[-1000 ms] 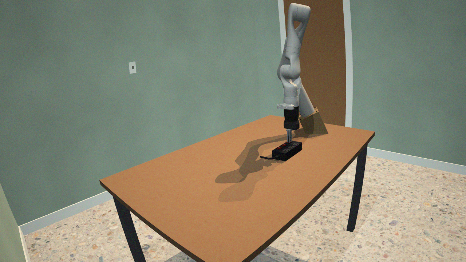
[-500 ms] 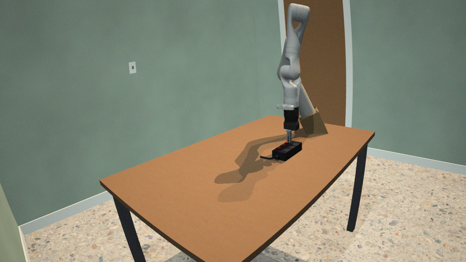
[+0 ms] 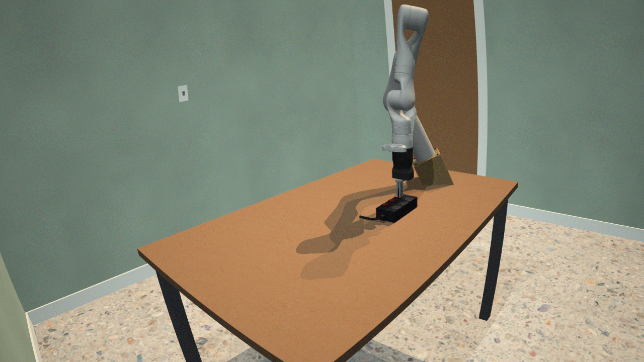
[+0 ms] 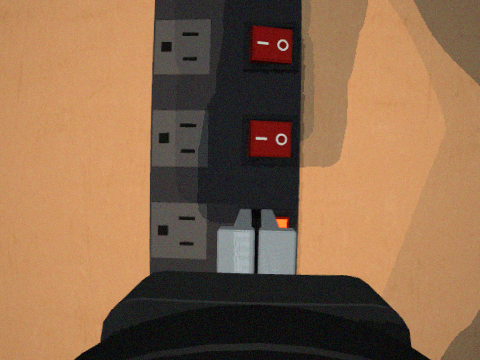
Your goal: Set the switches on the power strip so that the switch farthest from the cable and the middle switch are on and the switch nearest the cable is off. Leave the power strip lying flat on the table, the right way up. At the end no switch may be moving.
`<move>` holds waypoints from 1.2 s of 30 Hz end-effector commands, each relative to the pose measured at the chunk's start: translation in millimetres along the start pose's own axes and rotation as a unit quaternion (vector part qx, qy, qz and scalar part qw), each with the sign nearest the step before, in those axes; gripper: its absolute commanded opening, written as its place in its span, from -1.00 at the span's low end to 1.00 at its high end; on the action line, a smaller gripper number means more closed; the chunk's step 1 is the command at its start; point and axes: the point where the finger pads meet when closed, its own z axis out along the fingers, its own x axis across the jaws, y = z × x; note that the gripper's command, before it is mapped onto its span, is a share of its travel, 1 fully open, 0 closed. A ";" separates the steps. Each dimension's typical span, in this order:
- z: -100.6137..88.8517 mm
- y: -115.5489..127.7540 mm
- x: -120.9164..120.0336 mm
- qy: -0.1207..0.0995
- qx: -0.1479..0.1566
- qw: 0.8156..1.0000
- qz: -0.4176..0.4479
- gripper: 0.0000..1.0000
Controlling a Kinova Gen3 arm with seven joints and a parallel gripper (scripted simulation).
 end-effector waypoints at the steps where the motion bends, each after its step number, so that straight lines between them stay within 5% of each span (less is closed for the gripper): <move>1: 0.9 -2.0 0.7 0.001 0.002 1.000 -0.001 -1.00; 36: -4.1 -2.6 0.2 0.000 0.003 1.000 -0.001 -1.00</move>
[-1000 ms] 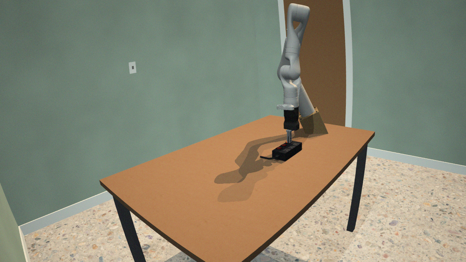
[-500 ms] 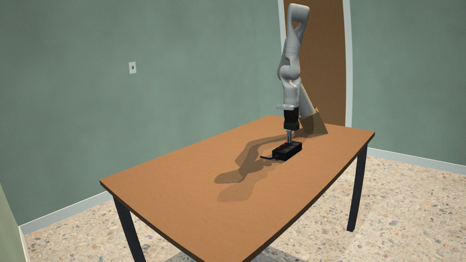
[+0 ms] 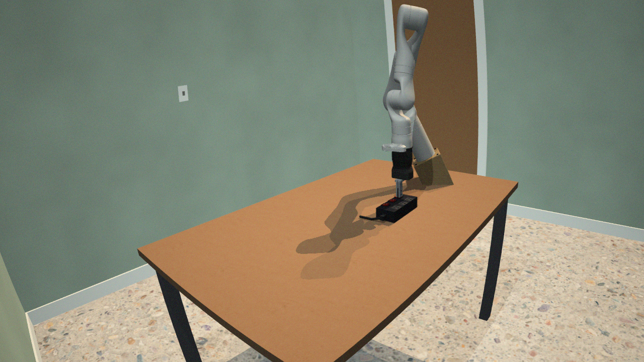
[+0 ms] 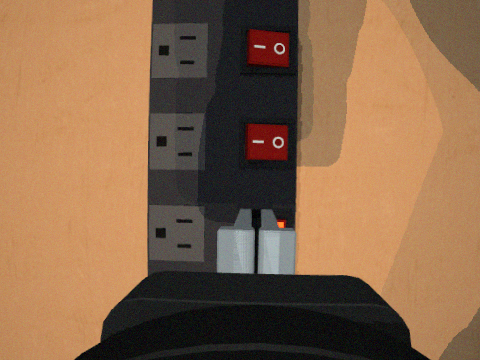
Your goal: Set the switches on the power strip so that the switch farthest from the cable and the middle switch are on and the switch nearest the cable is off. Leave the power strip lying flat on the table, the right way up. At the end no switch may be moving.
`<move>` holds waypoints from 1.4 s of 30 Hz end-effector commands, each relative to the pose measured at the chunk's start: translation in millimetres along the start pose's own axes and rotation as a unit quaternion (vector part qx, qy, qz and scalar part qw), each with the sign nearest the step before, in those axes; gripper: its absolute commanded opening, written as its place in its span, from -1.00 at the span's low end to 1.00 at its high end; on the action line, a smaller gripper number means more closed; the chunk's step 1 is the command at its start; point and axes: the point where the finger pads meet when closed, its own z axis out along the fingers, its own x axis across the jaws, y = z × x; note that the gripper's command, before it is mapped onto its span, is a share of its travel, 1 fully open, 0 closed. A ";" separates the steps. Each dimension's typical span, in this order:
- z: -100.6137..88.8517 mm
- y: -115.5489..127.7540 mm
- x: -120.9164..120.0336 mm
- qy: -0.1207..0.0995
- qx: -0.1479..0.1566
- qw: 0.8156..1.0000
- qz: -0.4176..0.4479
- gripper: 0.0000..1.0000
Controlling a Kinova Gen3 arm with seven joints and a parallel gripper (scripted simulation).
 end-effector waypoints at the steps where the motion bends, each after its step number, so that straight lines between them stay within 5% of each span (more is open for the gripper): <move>1: -5.5 -1.5 -1.3 0.000 0.002 1.000 -0.002 -1.00; 11: -33.3 -2.3 -2.2 -0.001 0.002 1.000 -0.003 -1.00; 36: -37.7 -1.7 -1.8 -0.001 0.002 1.000 -0.003 -1.00; 42: -48.8 -35.1 -4.6 -0.002 0.002 1.000 -0.003 -1.00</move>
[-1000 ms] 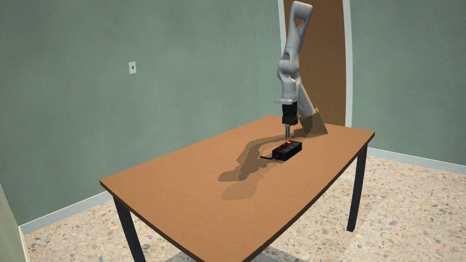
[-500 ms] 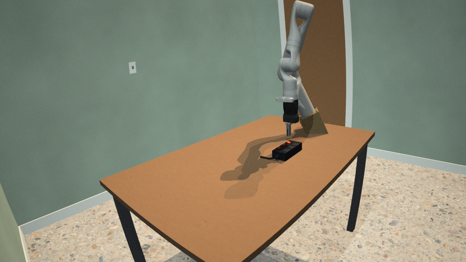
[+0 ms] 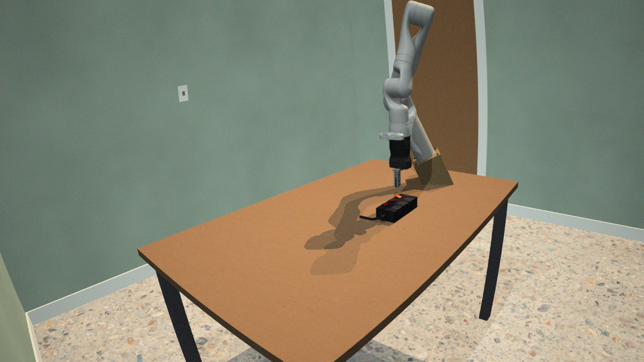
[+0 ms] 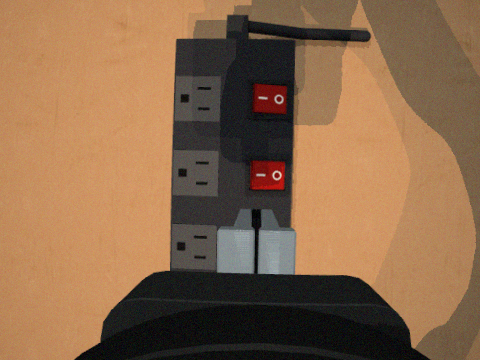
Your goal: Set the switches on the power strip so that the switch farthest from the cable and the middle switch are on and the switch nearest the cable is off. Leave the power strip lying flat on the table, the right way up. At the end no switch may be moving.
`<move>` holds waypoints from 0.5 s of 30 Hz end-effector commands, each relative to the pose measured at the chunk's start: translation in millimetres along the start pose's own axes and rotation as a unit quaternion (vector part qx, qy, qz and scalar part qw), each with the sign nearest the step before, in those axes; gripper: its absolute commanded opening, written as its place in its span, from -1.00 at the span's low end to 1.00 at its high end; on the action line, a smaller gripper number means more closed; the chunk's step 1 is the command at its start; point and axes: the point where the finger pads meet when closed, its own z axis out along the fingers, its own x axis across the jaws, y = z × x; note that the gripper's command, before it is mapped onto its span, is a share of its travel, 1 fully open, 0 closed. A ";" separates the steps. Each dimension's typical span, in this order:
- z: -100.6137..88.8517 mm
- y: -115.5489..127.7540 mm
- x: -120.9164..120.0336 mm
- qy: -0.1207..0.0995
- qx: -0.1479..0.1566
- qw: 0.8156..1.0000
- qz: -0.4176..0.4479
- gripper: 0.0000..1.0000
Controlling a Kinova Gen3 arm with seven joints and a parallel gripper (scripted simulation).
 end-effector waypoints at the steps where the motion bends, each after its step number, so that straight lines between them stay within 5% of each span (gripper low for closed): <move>1: -7.5 -24.5 -2.4 0.000 0.002 1.000 0.002 -1.00; 15: -8.6 -27.0 -1.7 0.001 0.001 1.000 0.003 -1.00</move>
